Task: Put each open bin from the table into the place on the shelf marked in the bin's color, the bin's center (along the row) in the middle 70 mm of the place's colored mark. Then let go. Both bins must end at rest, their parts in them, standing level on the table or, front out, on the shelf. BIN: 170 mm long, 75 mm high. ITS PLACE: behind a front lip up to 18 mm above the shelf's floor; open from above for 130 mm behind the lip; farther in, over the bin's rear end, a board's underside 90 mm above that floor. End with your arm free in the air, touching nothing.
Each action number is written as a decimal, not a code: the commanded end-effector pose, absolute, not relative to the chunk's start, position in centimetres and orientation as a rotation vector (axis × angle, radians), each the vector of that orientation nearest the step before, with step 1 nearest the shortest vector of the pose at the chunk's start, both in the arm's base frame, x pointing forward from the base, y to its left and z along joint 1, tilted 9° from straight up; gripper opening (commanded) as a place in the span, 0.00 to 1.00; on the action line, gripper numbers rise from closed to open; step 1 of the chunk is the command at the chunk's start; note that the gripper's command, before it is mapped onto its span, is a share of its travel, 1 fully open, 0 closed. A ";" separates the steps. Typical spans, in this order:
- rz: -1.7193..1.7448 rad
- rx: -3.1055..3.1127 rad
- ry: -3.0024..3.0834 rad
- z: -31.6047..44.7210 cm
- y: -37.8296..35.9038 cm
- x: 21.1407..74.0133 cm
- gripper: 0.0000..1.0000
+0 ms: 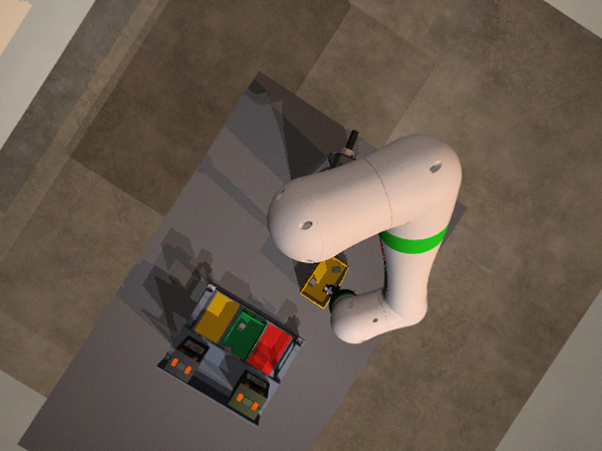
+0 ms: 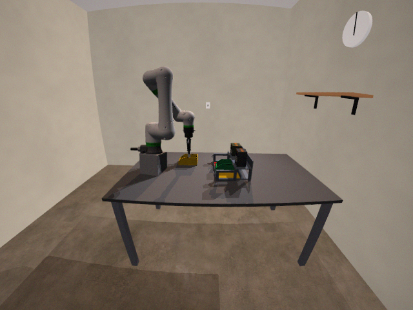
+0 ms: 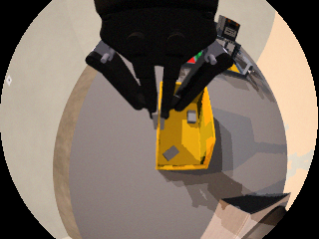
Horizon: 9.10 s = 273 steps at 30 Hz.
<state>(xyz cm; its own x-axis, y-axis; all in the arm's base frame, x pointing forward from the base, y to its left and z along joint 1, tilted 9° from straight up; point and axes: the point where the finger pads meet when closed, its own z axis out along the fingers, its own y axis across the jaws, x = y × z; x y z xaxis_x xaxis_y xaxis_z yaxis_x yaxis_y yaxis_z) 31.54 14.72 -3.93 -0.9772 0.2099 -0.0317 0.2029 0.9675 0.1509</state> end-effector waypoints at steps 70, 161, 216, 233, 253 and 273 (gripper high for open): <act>0.228 0.322 3.069 -0.3 14.2 31.3 0.00; 0.227 0.288 3.070 -2.9 -4.2 35.1 0.00; 0.226 0.273 3.071 -4.1 -12.7 36.9 0.00; 0.226 0.273 3.071 -4.1 -12.7 36.9 0.00; 0.226 0.273 3.071 -4.1 -13.2 39.4 0.00; 0.226 0.273 3.071 -4.0 -13.5 40.8 0.00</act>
<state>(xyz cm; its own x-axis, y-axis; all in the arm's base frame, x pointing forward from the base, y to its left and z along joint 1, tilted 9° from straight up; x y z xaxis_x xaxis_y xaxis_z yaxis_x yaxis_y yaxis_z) 40.83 -13.45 -4.02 -0.9832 0.1787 -0.0365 0.1714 0.9737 0.1500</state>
